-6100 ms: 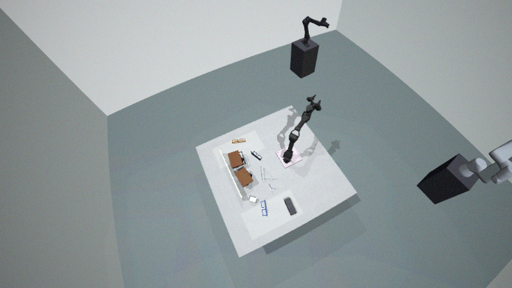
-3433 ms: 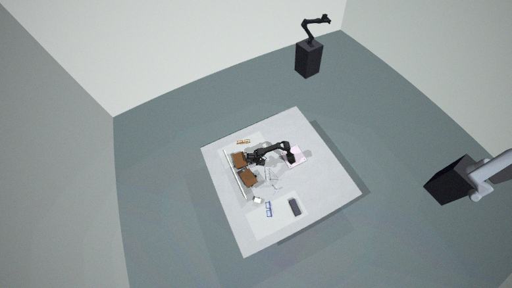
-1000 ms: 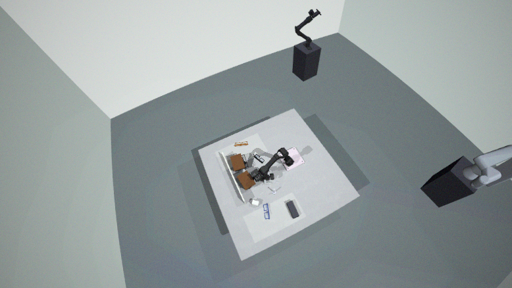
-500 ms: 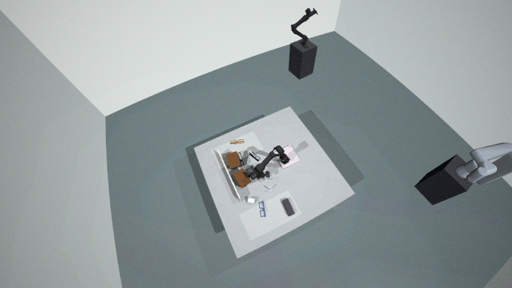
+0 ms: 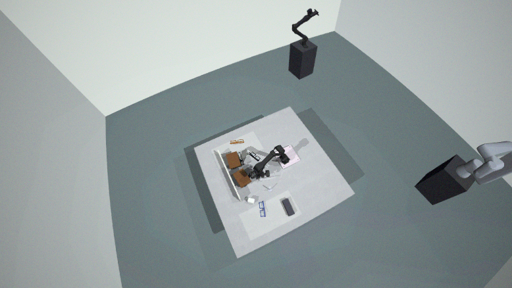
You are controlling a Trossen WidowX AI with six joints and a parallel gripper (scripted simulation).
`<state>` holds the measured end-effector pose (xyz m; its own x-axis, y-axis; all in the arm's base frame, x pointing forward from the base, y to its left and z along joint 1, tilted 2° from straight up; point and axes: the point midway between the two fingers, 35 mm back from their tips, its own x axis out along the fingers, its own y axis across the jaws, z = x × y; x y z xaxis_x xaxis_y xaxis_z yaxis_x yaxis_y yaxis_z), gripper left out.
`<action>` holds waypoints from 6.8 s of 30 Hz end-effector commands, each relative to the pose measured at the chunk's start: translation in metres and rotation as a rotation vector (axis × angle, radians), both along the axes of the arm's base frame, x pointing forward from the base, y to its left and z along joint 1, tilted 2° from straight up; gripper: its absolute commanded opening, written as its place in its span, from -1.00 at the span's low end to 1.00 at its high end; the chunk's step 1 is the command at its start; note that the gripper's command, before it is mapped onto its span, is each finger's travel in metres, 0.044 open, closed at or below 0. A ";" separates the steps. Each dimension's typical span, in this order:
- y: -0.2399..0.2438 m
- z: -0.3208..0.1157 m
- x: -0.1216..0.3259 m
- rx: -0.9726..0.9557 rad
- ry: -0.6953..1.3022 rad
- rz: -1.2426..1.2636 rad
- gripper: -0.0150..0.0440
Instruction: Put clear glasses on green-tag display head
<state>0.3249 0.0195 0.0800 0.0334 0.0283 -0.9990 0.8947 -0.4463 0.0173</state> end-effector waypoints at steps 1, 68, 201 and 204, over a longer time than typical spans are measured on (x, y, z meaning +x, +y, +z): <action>0.000 0.025 0.002 0.000 -0.016 -0.001 -0.49; 0.205 0.045 -0.042 -0.049 -0.068 1.566 -0.49; 0.257 0.054 -0.064 -0.044 -0.070 1.566 -0.49; 0.255 0.068 -0.065 -0.044 -0.070 1.566 -0.49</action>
